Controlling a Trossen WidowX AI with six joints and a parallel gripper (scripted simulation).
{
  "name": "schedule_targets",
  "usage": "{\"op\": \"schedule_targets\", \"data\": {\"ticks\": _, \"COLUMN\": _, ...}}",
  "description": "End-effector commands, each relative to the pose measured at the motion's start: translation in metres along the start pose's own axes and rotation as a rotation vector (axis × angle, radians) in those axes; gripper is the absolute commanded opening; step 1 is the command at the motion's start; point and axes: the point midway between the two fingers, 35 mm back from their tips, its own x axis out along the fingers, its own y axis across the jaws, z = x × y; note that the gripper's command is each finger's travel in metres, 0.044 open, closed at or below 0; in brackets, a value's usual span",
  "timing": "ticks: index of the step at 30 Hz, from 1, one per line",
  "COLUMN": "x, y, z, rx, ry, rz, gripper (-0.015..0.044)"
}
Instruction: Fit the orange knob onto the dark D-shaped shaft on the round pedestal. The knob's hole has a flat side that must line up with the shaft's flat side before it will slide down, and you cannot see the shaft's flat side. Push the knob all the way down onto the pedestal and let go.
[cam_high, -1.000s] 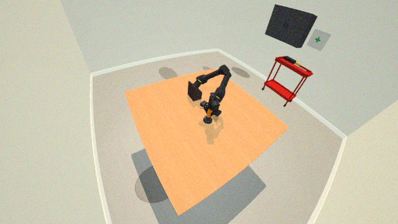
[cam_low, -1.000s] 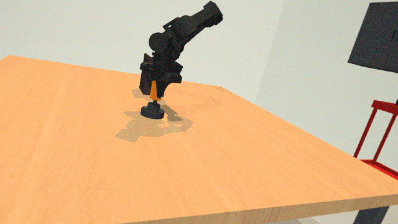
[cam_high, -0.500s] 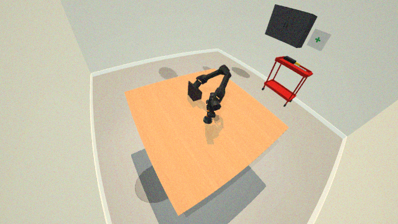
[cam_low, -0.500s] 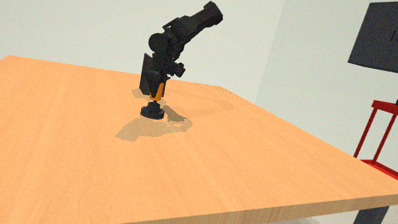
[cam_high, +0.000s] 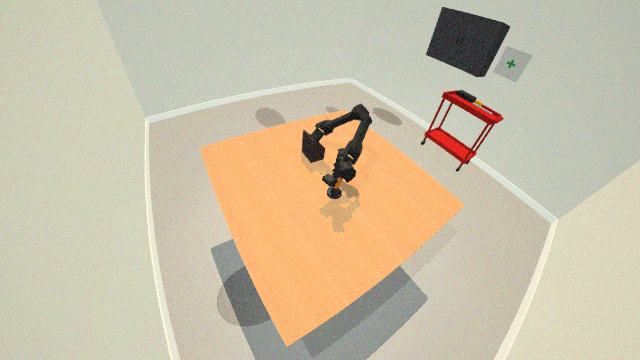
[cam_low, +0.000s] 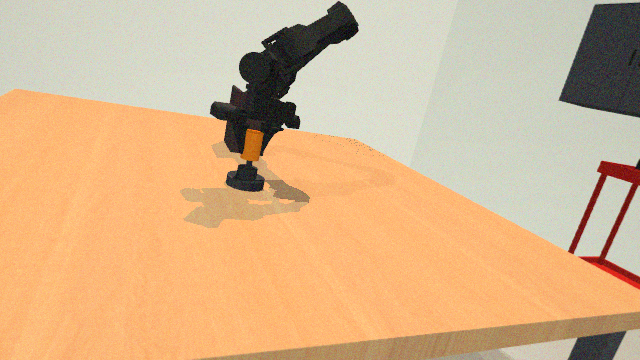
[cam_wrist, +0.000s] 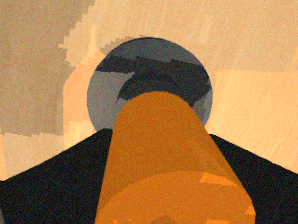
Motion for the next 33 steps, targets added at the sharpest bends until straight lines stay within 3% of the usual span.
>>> {"op": "schedule_targets", "data": {"ticks": 1, "x": -0.0016, "y": 0.0007, "z": 0.0015, "rx": 0.315, "ry": -0.002, "rz": 0.001, "gripper": 0.0}}
{"op": "schedule_targets", "data": {"ticks": 33, "x": -0.0014, "y": 0.0007, "z": 0.0006, "rx": 0.323, "ry": -0.002, "rz": 0.001, "gripper": 0.0}}
